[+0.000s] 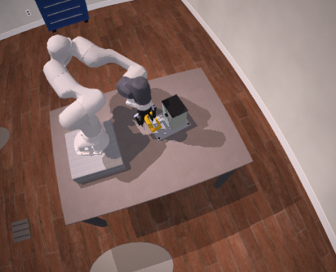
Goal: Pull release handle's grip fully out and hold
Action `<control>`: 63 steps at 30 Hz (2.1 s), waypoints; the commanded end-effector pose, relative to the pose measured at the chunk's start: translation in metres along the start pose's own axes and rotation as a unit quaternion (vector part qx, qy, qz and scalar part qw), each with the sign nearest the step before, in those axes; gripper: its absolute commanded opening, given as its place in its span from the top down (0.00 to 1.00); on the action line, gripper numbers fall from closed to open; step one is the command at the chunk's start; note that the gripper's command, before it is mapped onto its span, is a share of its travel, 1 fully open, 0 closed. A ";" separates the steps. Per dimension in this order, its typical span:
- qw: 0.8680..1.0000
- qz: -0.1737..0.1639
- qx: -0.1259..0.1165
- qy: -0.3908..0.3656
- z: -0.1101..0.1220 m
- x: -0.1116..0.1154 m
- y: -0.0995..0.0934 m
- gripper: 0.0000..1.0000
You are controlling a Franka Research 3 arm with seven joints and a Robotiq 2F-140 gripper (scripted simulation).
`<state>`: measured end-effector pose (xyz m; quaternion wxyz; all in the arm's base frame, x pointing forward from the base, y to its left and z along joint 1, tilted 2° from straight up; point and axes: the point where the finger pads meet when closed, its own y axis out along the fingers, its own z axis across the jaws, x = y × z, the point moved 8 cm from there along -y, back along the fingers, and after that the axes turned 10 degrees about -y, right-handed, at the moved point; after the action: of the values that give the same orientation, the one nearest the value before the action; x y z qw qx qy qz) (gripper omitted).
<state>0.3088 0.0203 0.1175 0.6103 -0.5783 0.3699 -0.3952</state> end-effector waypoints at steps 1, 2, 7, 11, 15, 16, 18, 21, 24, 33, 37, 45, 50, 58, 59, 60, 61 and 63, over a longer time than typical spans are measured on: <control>1.000 0.005 -0.012 0.000 -0.010 0.000 0.003 0.69; 1.000 0.005 -0.012 0.000 -0.010 0.000 0.003 0.69; 1.000 0.005 -0.012 0.000 -0.010 0.000 0.003 0.69; 1.000 0.005 -0.012 0.000 -0.010 0.000 0.002 0.69; 1.000 0.005 -0.012 0.000 -0.010 0.000 0.000 0.69; 1.000 0.005 -0.012 0.000 -0.010 0.000 -0.001 0.69; 1.000 0.005 -0.012 0.000 -0.010 0.000 -0.004 0.69; 1.000 0.005 -0.012 0.000 -0.010 0.000 -0.006 0.69; 1.000 0.005 -0.012 0.000 -0.010 0.000 -0.012 0.69; 1.000 0.005 -0.012 0.000 -0.010 0.000 -0.035 0.69; 1.000 0.005 -0.012 0.000 -0.009 0.000 -0.041 0.69; 1.000 0.005 -0.012 0.000 -0.009 0.000 -0.060 0.69; 1.000 0.005 -0.012 0.000 -0.009 0.000 -0.066 0.69; 1.000 0.005 -0.012 0.000 -0.009 0.000 -0.067 1.00; 1.000 0.005 -0.012 0.000 -0.009 0.000 -0.067 1.00; 1.000 0.005 -0.012 0.000 -0.009 0.000 -0.067 1.00; 1.000 0.005 -0.012 0.000 -0.009 0.000 -0.067 1.00; 1.000 0.005 -0.012 0.000 -0.009 0.000 -0.067 1.00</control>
<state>0.2975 0.0143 0.1827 0.6062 -0.5849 0.3754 -0.3865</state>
